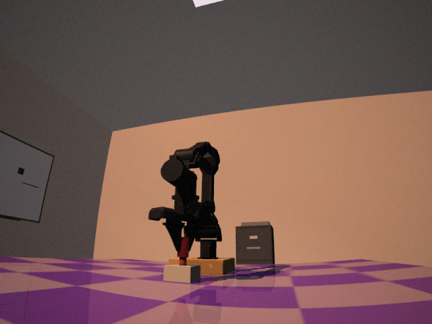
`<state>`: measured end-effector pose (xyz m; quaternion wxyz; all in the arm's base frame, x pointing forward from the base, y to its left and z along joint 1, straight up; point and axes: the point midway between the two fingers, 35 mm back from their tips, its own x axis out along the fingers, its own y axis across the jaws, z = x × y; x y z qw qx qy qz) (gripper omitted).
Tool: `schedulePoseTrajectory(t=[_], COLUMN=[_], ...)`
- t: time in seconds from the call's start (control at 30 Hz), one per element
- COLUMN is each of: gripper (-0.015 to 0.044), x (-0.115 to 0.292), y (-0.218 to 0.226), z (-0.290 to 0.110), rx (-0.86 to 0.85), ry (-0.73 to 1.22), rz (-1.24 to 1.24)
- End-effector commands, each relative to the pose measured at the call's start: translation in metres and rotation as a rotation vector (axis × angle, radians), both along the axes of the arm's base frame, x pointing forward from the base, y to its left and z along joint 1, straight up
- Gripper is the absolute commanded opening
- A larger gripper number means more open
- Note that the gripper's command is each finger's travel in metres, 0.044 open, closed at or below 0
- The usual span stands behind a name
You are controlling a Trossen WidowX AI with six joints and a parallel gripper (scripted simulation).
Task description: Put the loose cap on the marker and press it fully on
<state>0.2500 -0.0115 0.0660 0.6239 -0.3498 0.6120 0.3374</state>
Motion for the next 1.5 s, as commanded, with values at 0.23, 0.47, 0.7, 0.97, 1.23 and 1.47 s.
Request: schedulePoseTrajectory(t=[0.23, 0.47, 0.7, 0.97, 1.23, 1.47], gripper=[0.0263, 0.044, 0.044, 0.0387, 0.0177, 0.0], x=[0.0, 0.0, 0.001, -0.002, -0.002, -0.002], y=[0.0, 0.0, 0.0, 0.0, 0.0, -0.001], z=[0.0, 0.0, 0.057, 0.075, 0.069, 0.066], rx=[0.0, 0.0, -0.001, 0.002, 0.02, 0.028], ry=[0.0, 0.0, -0.001, 0.0, -0.005, -0.007], rz=[0.0, 0.0, -0.001, -0.059, -0.788, -1.107])
